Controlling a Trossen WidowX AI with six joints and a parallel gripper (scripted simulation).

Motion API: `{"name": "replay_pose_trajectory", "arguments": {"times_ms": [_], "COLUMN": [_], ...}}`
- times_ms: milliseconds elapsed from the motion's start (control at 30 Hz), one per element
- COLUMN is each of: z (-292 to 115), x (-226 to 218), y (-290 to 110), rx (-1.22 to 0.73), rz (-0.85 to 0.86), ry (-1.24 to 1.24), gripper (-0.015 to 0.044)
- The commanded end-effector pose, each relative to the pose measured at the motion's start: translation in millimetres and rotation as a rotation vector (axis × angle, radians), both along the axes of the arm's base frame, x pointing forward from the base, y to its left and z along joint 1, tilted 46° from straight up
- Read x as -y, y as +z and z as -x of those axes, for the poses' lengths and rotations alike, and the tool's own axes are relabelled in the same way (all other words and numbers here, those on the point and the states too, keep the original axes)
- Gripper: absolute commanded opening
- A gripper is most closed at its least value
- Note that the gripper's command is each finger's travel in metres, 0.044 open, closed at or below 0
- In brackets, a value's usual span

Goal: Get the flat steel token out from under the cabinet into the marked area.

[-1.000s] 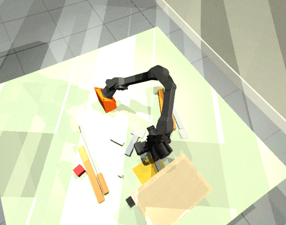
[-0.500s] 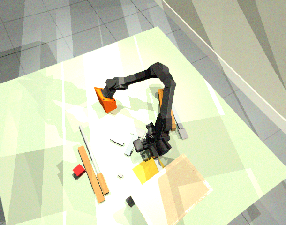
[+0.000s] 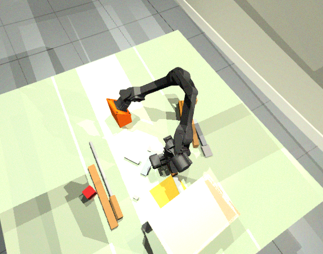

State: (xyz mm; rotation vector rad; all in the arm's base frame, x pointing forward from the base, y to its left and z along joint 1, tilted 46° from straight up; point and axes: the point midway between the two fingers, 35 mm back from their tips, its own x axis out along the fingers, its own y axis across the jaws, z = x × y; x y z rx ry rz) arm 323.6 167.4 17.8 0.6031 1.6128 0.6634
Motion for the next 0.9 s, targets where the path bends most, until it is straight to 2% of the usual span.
{"name": "replay_pose_trajectory", "arguments": {"times_ms": [0, 867], "z": [6, 33], "x": [0, 1], "y": [0, 4], "rx": [-0.004, -0.006], "rz": [0.001, 0.001], "ry": [-0.001, -0.001], "gripper": [0.0, 0.0]}}
